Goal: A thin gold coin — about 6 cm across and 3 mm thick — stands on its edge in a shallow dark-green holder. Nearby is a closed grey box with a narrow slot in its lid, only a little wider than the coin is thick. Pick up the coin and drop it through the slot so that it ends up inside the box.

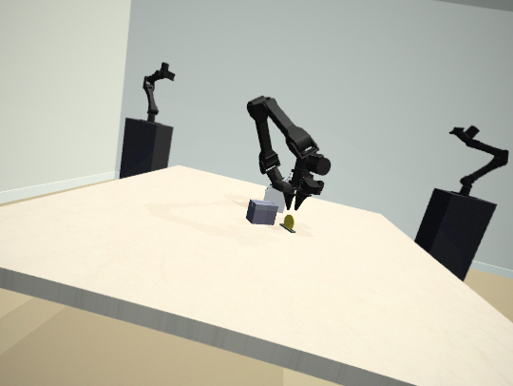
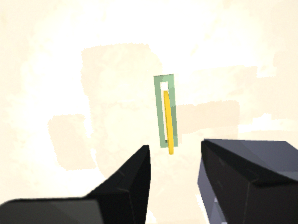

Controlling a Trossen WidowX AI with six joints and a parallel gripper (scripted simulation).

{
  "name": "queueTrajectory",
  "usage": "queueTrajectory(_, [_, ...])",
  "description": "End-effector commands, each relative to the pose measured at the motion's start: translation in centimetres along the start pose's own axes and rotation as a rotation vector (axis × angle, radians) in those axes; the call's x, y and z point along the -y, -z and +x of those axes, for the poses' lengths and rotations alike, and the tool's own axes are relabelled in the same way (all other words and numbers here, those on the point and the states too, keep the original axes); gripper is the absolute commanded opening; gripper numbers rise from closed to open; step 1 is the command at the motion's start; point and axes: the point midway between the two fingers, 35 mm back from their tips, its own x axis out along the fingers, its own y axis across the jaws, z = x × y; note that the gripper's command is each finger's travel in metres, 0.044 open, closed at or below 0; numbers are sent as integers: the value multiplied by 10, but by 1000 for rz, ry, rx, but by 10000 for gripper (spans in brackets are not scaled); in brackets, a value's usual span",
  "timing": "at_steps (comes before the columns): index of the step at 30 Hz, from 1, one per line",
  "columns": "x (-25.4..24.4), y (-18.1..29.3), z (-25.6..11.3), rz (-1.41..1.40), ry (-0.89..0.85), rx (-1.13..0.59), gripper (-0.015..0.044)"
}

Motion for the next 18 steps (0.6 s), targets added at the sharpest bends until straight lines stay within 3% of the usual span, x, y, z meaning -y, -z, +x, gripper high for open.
queueTrajectory(1, [-1, 0, 6, -9, 2, -1, 161])
queueTrajectory(18, [-1, -1, 33, -8, 0, -1, 161])
